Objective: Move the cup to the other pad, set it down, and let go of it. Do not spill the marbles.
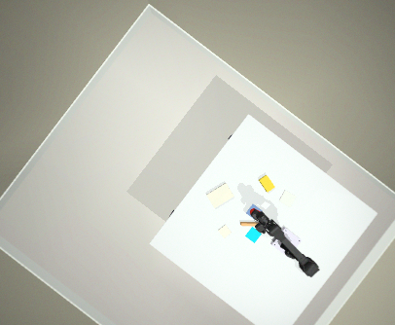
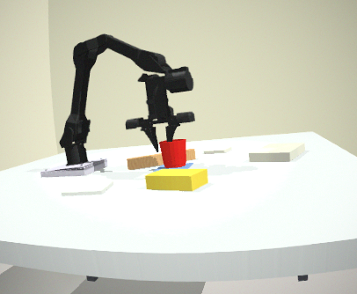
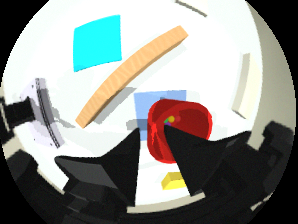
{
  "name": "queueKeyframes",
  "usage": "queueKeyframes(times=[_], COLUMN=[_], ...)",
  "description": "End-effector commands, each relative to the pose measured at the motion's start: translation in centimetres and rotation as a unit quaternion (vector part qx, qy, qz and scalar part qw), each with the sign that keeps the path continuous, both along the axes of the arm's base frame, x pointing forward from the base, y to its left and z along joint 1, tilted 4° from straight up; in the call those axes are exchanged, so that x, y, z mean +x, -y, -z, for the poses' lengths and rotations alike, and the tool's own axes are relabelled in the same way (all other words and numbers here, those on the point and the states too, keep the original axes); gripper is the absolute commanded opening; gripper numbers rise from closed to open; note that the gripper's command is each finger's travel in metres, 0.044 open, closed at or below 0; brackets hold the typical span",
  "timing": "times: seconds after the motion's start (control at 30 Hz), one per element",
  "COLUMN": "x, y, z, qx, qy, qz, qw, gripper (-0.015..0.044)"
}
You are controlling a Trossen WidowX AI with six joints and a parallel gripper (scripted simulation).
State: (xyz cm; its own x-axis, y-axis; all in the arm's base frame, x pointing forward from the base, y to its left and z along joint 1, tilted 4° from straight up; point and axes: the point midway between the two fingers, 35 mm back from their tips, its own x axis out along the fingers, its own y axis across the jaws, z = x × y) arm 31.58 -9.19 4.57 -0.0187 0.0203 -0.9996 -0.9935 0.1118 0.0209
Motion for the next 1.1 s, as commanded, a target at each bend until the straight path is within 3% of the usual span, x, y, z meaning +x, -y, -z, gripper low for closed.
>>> queueKeyframes(times=[0.0, 0.37, 0.5, 0.73, 1.07], x=[-0.3, -0.3, -0.2, -0.2, -0.1], y=[0.0, 0.0, -0.1, -0.1, 0.0], z=[1.0, 1.0, 0.9, 0.9, -0.5], qx=[0.0, 0.0, 0.001, 0.001, 0.001], qy=[-0.007, -0.007, -0.005, -0.005, -0.005], qz=[-0.001, -0.001, 0.0, 0.0, 0.0], qw=[1.0, 1.0, 1.0, 1.0, 1.0], gripper=[0.0148, 0.0148, 0.0043, 0.0, 0.0])
